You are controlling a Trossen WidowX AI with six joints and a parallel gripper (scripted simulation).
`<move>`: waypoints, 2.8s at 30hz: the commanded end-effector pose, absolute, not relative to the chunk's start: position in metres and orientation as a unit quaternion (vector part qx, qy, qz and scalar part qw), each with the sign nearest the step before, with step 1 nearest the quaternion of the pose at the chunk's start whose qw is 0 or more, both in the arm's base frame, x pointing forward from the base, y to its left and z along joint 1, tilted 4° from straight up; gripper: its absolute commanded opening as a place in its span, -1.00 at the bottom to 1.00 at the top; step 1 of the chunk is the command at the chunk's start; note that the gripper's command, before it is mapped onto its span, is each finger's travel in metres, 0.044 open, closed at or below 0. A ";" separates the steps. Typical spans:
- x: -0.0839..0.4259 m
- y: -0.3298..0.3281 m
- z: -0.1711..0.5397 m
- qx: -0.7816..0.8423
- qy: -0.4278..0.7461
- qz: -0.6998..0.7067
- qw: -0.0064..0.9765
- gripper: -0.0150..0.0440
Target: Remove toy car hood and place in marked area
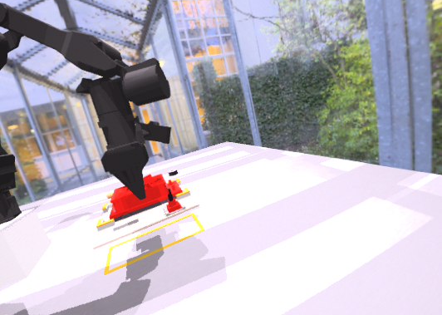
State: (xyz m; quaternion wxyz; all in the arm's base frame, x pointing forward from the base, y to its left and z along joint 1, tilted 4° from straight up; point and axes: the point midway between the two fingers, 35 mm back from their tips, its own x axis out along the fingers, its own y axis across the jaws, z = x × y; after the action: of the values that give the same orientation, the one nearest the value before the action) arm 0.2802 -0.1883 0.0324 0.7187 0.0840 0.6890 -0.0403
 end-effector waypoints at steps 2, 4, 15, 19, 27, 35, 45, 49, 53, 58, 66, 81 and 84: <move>0.278 -0.187 0.026 0.083 0.692 -0.038 0.716 -0.49; 0.279 -0.187 0.024 0.083 0.692 -0.038 0.716 -0.49; 0.280 -0.187 0.014 0.083 0.692 -0.038 0.716 -0.49; 0.280 -0.187 0.011 0.083 0.692 -0.038 0.716 -0.49; 0.280 -0.187 0.003 0.083 0.692 -0.038 0.716 -0.49; 0.281 -0.186 -0.004 0.083 0.692 -0.038 0.716 -0.49; 0.281 -0.186 -0.013 0.084 0.692 -0.038 0.716 -0.49; 0.281 -0.185 -0.017 0.084 0.692 -0.038 0.716 -0.49; 0.281 -0.185 -0.020 0.084 0.692 -0.038 0.716 -0.49; 0.281 -0.185 -0.025 0.084 0.692 -0.038 0.716 -0.49; 0.280 -0.184 -0.032 0.084 0.692 -0.038 0.716 -0.49; 0.280 -0.182 -0.043 0.084 0.692 -0.038 0.716 -0.49; 0.280 -0.182 -0.043 0.084 0.692 -0.038 0.716 -0.49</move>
State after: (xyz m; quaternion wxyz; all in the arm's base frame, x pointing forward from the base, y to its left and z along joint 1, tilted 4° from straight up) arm 0.2817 -0.1838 -0.0411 0.7182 0.0816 0.6900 -0.0369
